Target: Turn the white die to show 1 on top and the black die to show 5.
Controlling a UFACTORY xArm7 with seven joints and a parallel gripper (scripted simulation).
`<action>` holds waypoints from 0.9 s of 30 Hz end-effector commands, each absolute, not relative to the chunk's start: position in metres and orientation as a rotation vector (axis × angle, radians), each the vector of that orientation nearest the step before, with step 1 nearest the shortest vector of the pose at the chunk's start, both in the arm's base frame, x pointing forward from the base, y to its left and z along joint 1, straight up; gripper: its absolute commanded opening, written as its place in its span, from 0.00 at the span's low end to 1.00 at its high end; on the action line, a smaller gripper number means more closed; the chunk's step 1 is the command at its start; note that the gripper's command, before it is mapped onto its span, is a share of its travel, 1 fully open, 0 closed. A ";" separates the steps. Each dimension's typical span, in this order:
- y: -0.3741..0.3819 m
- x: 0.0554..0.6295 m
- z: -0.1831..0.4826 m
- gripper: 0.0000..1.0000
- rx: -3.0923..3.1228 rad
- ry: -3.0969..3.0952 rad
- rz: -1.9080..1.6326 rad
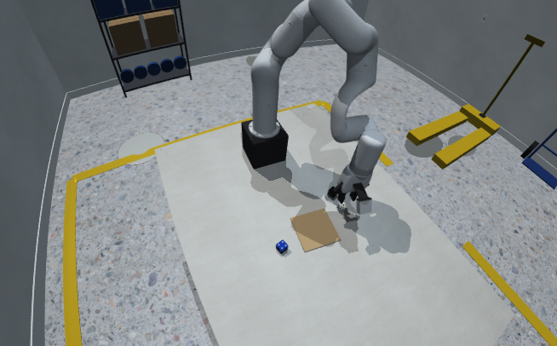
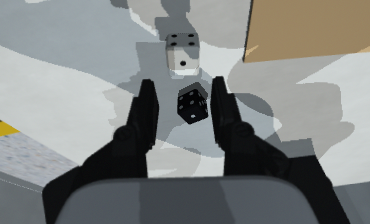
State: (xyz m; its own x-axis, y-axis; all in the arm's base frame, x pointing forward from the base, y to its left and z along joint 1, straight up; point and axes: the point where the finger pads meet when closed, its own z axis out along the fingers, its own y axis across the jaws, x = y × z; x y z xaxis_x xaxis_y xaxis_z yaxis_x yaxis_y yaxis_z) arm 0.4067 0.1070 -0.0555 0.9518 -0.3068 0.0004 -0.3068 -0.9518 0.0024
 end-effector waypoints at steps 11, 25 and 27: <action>0.108 0.408 -0.074 0.47 3.104 -0.488 0.005; 0.108 0.408 -0.084 0.47 3.104 -0.488 0.005; 0.108 0.408 -0.084 0.47 3.104 -0.488 0.005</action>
State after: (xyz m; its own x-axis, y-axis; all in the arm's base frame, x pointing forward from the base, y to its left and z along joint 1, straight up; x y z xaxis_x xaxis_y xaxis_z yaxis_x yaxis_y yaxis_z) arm 0.4066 0.1074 -0.0842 0.9518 -0.3066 0.0002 -0.3066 -0.9518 0.0020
